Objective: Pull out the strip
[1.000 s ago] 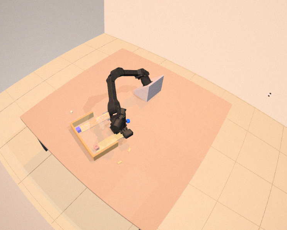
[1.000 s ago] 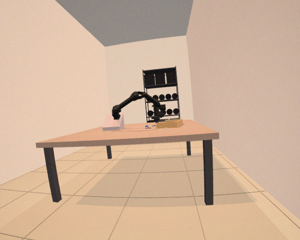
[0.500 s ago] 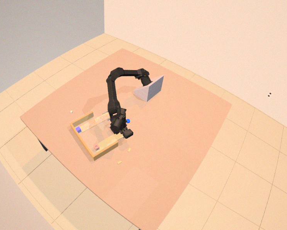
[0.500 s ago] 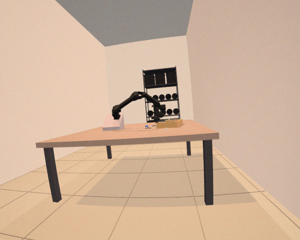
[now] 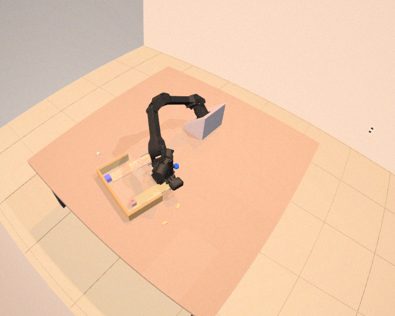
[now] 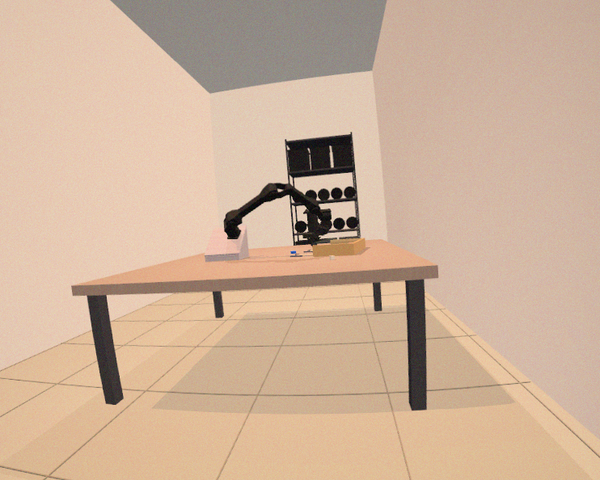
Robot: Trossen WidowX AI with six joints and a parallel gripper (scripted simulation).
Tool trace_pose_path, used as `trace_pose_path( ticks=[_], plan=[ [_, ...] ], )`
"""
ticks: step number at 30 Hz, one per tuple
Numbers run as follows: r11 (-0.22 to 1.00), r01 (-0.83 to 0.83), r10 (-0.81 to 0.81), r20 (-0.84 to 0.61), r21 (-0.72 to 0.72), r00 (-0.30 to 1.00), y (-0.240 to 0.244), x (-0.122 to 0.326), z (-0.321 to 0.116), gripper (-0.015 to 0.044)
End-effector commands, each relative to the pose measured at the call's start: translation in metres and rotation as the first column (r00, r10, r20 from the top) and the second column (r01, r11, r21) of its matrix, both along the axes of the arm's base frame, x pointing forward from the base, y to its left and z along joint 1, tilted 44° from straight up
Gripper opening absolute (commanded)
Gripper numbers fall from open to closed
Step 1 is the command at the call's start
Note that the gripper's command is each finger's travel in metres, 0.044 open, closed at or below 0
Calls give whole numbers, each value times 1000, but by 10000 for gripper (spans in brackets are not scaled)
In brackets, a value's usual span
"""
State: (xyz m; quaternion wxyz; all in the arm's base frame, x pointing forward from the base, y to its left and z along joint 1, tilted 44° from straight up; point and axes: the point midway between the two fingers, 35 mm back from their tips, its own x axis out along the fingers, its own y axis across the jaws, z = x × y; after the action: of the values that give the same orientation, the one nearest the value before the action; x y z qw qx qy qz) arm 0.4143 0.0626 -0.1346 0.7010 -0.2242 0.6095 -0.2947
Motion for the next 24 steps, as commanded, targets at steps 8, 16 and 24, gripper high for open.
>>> trace_pose_path(
  ticks=[8, 16, 24],
  plan=[
    [1000, -4, 4, -3, -4, 1000, -2, 0, -2, 0],
    [1000, -4, 4, -3, -4, 1000, -2, 1, -2, 0],
    [1000, -4, 4, -3, -4, 1000, -3, 1, -3, 0]
  ],
)
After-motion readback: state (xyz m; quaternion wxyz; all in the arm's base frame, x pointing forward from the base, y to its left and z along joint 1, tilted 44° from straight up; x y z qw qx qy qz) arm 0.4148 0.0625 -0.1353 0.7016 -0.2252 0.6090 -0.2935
